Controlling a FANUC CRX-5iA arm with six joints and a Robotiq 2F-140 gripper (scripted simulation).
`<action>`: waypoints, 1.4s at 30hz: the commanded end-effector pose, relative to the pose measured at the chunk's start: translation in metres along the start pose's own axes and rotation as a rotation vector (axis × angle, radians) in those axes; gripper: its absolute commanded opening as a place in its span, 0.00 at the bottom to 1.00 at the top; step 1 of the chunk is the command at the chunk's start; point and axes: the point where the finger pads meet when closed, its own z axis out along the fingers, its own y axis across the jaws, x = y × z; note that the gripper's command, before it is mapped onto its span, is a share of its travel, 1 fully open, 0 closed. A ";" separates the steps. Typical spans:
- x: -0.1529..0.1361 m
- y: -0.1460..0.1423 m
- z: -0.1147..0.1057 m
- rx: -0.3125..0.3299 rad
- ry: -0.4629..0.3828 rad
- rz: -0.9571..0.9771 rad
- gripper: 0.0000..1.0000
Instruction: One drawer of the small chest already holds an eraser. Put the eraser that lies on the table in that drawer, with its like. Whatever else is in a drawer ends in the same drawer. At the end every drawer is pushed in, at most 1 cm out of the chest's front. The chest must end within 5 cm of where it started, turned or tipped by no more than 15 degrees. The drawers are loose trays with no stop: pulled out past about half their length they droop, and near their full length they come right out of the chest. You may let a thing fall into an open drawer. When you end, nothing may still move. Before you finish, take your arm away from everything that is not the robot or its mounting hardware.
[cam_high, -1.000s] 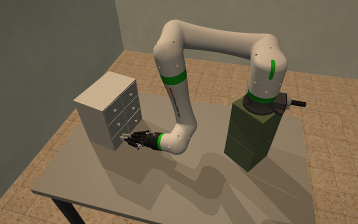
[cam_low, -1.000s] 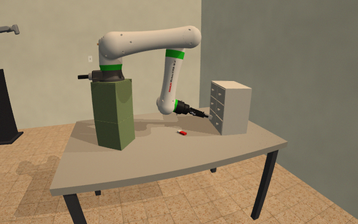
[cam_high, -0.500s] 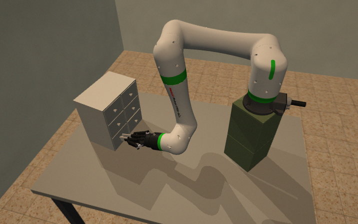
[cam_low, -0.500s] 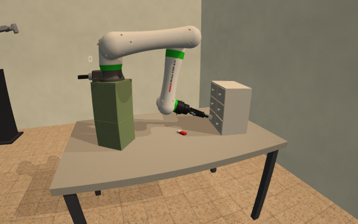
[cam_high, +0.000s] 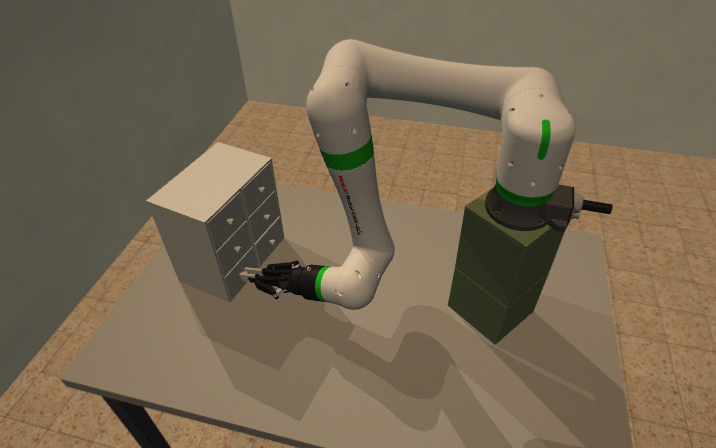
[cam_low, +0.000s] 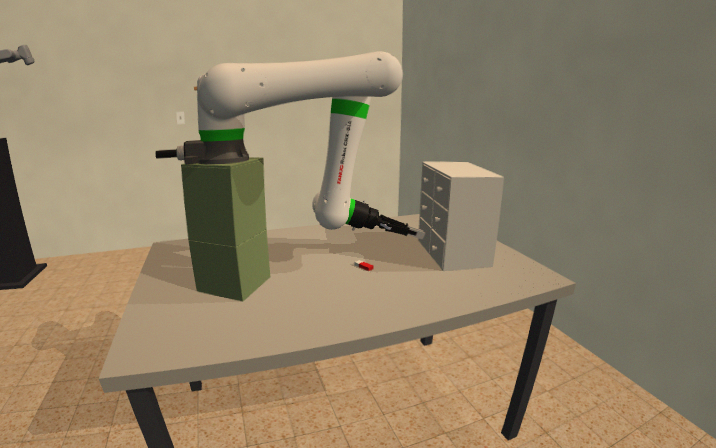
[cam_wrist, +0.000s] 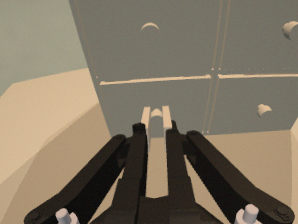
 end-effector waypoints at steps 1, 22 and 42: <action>0.000 0.000 -0.001 0.000 0.000 0.000 0.08; -0.005 0.000 -0.014 0.000 0.000 0.000 0.08; -0.013 0.000 -0.035 0.000 0.000 0.000 0.08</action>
